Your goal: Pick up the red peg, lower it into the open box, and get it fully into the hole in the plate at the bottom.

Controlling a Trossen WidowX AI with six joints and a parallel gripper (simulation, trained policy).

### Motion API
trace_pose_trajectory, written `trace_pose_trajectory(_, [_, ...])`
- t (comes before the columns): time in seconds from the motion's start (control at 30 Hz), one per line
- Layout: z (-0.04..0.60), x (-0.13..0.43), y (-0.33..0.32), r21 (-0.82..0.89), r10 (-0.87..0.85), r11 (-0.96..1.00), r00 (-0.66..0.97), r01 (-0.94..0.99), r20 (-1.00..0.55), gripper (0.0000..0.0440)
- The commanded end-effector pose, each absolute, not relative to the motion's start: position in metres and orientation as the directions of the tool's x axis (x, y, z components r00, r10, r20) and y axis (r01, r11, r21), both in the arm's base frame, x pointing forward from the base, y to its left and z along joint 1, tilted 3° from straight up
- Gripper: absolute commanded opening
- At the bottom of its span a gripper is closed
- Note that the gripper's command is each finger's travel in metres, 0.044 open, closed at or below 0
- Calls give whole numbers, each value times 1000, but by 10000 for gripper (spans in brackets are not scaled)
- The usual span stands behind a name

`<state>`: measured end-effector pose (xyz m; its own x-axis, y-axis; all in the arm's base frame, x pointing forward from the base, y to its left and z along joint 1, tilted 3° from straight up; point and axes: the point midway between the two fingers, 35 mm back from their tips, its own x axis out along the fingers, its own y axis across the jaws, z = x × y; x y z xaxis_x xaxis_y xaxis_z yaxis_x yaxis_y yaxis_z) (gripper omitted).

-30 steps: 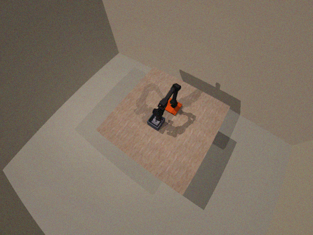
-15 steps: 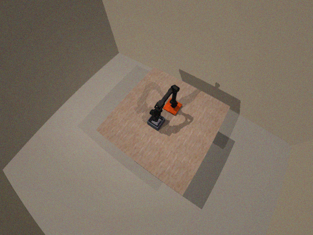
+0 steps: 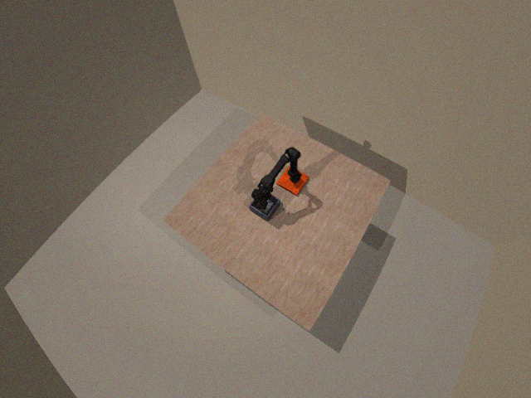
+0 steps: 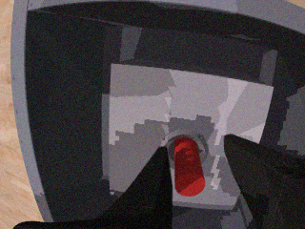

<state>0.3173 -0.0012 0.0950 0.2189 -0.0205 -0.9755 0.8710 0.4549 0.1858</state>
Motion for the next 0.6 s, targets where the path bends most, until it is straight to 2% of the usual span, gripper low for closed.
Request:
trace_pose_trajectory(0.0, [95, 323, -4, 179, -24, 460, 213, 870, -977, 138])
trace_pose_trajectory(0.57, [99, 347, -21, 143, -17, 487, 173, 862, -985, 127])
